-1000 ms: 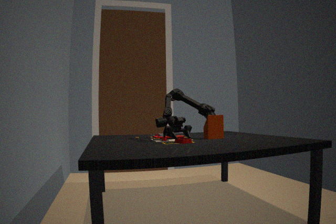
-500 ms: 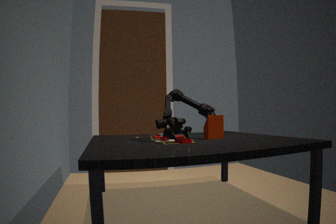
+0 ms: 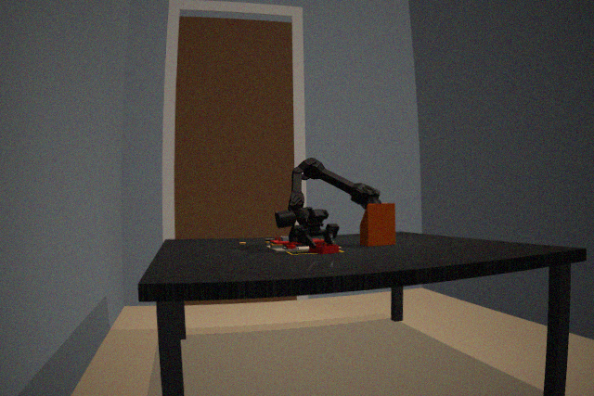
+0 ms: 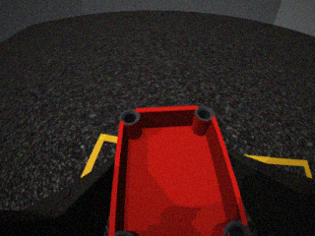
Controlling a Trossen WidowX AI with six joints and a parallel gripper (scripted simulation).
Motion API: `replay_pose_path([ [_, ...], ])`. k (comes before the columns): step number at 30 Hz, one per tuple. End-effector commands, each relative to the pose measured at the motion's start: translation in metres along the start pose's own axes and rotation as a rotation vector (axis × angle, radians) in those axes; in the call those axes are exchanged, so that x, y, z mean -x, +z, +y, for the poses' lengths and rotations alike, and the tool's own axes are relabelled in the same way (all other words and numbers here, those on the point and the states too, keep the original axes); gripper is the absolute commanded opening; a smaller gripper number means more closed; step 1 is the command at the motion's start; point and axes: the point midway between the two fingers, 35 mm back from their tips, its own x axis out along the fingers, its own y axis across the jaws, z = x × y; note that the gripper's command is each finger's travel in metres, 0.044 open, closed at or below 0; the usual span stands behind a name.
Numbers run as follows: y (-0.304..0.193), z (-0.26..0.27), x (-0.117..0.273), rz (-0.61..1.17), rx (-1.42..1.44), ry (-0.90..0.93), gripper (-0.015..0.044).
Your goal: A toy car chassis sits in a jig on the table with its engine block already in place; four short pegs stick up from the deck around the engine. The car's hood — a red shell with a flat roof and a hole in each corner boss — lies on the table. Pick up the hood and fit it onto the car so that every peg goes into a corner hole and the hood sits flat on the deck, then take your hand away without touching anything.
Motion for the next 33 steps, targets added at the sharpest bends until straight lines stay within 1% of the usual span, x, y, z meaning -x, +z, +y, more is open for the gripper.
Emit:
replay_pose_path([
  [1,-0.001,0.0,0.0,0.001,-0.003,0.0,0.0295],
  [5,0.006,-0.001,0.005,0.001,-0.002,-0.001,0.019],
  [12,0.035,-0.003,0.025,-0.001,-0.001,-0.002,0.0006],
  [18,0.059,-0.001,0.041,-0.003,0.001,-0.002,0.0],
  [24,0.059,-0.002,0.041,-0.003,-0.02,-0.002,0.0],
  [33,0.058,-0.003,0.04,-0.004,-0.221,-0.002,0.0],
])
